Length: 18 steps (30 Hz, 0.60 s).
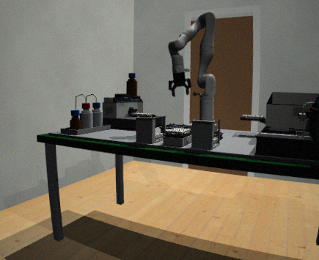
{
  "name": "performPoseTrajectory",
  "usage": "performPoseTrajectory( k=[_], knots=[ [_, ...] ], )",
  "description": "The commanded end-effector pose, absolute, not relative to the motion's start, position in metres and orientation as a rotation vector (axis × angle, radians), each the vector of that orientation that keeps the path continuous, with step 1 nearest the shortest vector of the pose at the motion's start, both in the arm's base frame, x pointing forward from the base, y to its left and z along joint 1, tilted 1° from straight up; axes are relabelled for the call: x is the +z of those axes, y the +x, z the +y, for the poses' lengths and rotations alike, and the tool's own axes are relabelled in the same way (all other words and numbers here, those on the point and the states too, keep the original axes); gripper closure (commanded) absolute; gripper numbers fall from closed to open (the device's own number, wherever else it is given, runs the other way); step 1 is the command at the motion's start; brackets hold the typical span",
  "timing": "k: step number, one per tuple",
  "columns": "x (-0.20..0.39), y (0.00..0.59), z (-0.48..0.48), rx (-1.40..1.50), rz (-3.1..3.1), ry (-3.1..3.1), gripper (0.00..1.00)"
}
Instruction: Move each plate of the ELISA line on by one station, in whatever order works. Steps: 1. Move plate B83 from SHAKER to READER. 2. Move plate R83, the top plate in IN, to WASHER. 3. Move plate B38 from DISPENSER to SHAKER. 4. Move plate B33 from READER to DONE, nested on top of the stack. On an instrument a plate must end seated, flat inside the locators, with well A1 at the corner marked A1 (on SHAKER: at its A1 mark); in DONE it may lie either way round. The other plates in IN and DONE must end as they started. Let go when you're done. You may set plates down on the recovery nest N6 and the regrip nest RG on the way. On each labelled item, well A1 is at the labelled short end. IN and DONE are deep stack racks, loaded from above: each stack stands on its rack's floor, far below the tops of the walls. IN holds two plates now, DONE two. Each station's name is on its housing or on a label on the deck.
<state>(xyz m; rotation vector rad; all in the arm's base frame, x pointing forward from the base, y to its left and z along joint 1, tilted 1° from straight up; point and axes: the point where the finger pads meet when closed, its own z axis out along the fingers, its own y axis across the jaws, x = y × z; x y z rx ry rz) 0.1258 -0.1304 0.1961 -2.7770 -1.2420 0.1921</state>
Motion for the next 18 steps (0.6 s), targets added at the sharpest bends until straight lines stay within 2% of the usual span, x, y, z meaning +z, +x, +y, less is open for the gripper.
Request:
performPoseTrajectory(
  k=[1, 18],
  knots=[
    [0.1963, 0.1260, -0.1305, 0.192, -1.242, -2.778, 0.00],
    [0.1960, 0.1285, -0.1284, 0.189, -1.256, -2.773, 0.00]
  ],
)
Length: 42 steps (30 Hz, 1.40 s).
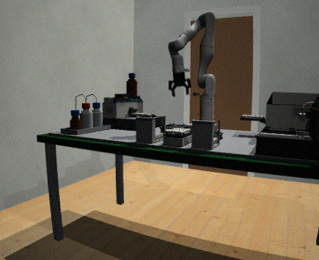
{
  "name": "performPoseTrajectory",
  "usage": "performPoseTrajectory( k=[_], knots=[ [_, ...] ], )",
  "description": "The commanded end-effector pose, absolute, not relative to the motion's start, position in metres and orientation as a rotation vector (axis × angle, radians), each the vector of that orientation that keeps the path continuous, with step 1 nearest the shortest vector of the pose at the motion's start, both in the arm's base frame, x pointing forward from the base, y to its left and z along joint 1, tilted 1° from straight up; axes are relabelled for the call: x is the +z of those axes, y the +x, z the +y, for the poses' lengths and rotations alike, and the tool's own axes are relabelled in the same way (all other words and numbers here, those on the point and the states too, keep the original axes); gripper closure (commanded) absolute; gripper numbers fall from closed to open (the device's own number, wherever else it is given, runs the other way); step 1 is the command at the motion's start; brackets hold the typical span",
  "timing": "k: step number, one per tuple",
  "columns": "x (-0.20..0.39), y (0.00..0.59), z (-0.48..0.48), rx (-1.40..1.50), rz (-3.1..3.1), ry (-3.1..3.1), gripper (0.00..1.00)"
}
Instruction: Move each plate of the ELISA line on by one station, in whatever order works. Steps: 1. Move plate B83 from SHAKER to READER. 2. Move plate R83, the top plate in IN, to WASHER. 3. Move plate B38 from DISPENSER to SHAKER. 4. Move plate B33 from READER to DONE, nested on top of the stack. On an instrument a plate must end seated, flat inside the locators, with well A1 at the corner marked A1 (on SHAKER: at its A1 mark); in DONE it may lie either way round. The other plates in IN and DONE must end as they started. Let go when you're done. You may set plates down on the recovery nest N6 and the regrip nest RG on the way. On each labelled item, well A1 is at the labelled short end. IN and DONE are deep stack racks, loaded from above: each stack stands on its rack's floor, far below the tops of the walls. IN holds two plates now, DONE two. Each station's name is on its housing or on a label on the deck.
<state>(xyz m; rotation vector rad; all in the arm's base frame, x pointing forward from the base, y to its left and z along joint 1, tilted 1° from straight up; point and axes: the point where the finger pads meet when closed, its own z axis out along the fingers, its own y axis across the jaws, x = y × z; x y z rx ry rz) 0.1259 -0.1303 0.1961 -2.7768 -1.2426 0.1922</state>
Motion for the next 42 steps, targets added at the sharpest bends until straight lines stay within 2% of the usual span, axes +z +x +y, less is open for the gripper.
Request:
performPoseTrajectory(
  k=[1, 42],
  knots=[
    [0.196, 0.131, -0.126, 0.186, -1.271, -2.769, 0.00],
    [0.183, 0.224, -0.046, 0.079, -1.781, -2.550, 0.00]
  ],
)
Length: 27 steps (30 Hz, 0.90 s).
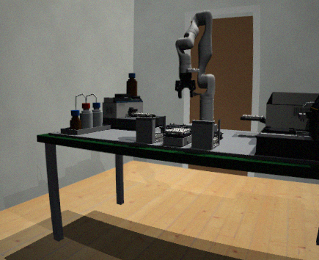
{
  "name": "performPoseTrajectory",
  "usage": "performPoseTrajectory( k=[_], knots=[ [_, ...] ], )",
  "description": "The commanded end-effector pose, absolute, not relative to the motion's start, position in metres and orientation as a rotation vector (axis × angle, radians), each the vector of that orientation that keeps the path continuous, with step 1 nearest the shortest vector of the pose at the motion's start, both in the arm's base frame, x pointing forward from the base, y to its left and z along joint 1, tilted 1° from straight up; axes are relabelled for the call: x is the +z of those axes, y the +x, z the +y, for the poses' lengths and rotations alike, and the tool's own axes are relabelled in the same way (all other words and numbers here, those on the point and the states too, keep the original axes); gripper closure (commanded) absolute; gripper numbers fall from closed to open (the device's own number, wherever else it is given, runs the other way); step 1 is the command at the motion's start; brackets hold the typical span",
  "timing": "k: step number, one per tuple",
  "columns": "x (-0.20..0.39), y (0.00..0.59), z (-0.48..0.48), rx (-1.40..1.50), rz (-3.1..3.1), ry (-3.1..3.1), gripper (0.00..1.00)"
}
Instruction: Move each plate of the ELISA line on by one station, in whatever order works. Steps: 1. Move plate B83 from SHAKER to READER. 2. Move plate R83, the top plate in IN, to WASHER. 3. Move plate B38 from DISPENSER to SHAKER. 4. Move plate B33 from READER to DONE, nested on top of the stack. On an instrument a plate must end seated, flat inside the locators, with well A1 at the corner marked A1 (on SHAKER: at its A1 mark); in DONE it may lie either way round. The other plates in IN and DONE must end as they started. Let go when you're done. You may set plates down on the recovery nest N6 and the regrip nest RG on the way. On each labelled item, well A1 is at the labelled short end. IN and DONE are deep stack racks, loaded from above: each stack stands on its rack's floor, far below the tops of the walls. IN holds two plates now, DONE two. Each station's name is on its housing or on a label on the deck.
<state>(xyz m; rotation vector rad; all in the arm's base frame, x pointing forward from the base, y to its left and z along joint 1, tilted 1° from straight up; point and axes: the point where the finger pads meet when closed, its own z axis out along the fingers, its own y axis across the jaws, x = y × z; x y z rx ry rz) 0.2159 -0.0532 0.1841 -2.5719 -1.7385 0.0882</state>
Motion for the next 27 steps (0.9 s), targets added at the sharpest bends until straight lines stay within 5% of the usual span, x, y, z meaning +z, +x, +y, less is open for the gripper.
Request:
performPoseTrajectory(
  k=[1, 27],
  knots=[
    [0.183, 0.227, -0.044, 0.076, -1.794, -2.543, 0.00],
    [0.175, 0.282, 0.003, 0.000, -2.113, -2.342, 0.00]
  ],
)
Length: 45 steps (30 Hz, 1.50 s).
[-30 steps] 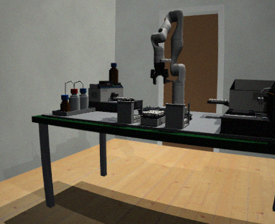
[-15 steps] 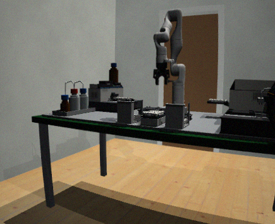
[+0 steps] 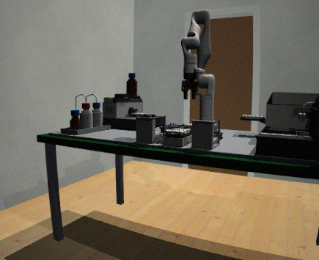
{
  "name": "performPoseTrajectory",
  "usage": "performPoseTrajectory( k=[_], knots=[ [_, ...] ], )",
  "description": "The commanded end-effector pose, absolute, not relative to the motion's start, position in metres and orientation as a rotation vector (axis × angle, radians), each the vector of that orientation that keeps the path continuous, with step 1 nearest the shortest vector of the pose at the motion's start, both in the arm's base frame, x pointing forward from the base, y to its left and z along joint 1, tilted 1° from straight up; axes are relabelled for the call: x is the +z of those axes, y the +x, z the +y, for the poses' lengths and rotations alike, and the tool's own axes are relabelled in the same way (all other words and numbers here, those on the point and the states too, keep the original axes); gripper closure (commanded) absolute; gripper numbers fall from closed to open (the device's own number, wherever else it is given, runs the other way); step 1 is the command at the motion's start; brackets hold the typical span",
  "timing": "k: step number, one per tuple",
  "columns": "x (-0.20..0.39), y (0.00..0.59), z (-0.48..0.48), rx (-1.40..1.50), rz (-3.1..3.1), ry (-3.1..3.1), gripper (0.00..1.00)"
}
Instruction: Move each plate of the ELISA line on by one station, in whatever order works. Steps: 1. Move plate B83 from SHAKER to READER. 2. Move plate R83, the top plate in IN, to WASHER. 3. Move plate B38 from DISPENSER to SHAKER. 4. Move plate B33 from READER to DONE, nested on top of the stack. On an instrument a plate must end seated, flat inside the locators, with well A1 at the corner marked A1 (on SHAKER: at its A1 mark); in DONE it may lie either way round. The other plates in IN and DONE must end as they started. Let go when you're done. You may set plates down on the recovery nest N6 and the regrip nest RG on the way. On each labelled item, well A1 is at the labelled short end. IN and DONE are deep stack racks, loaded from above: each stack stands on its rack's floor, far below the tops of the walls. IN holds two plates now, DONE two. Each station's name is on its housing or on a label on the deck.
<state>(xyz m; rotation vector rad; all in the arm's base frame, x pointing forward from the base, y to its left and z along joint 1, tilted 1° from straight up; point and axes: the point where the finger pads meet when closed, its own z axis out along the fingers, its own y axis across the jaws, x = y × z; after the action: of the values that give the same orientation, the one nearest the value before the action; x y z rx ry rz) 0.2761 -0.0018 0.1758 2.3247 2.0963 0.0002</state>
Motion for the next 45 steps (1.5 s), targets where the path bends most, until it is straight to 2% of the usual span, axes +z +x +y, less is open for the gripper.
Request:
performPoseTrajectory(
  k=[1, 19, 45],
  knots=[
    [0.175, 0.285, 0.005, 0.000, 2.096, 2.323, 0.00],
    [0.173, 0.299, 0.017, 0.000, 2.096, 2.323, 0.00],
    [0.173, 0.299, 0.017, -0.008, 2.898, 1.182, 0.00]
  ],
)
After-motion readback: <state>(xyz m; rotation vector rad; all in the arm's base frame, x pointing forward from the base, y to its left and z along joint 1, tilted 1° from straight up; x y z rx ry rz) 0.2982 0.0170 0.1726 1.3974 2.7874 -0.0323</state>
